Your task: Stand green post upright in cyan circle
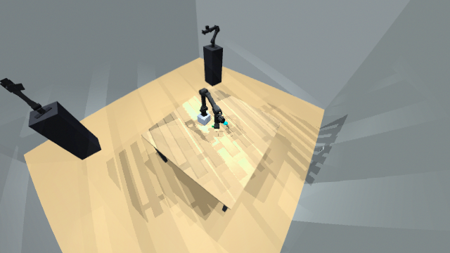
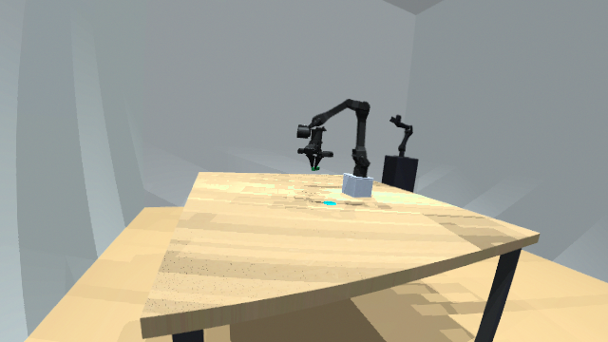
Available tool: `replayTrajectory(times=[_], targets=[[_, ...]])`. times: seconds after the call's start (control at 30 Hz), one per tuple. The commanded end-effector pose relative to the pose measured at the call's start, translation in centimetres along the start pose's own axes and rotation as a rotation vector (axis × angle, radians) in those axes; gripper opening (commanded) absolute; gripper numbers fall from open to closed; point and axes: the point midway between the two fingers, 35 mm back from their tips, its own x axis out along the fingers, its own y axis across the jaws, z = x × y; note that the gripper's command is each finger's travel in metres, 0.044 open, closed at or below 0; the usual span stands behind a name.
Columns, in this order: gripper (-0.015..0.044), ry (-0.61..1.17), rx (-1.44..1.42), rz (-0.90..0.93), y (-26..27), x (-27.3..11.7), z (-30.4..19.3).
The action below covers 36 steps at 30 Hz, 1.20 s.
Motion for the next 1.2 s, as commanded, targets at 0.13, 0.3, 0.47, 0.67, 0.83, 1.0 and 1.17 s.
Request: replayTrajectory(times=[0.13,0.3,0.47,0.67,0.83,1.0,1.17], targets=[[0.0023,-0.008,-0.062,0.0,1.3,-0.4,2.2],[0.0023,-0.01,-0.104,0.0,2.4,-0.5,3.4],[0.0023,-0.012,-0.147,0.001,3.5,-0.7,4.6],[0.0023,-0.013,-0.198,0.002,5.0,-0.8,5.9],[0.0023,-0.015,-0.24,0.004,6.2,-1.0,6.9],[0.0023,-0.016,-0.282,0.005,7.6,-1.1,7.8],[0.0023,-0.017,-0.325,0.006,9.0,-1.2,8.7]])
